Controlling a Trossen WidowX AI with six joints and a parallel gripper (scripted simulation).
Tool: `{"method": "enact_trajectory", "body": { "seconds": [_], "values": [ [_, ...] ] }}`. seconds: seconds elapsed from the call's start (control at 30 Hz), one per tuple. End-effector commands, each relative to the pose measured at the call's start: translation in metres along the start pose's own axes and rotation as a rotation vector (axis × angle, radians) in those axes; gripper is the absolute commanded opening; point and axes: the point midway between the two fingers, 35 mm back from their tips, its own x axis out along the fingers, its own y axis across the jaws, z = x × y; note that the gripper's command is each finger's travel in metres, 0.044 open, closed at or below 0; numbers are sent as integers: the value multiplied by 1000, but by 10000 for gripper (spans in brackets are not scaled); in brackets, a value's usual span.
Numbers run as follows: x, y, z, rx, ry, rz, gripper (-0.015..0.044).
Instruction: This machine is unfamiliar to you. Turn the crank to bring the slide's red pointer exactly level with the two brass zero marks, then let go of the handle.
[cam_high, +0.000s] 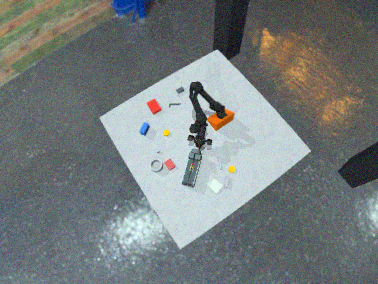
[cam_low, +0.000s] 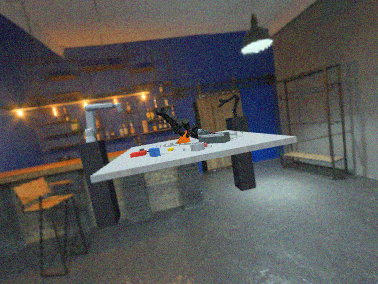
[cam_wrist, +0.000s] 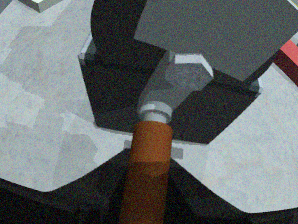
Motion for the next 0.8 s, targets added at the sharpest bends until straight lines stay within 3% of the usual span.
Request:
{"method": "enact_trajectory", "body": {
  "seconds": [0.0,0.77],
  "values": [
    [1,-9,-1,11,9,-18,0],
    [0,-15,0,11,9,-18,0]
  ]
}}
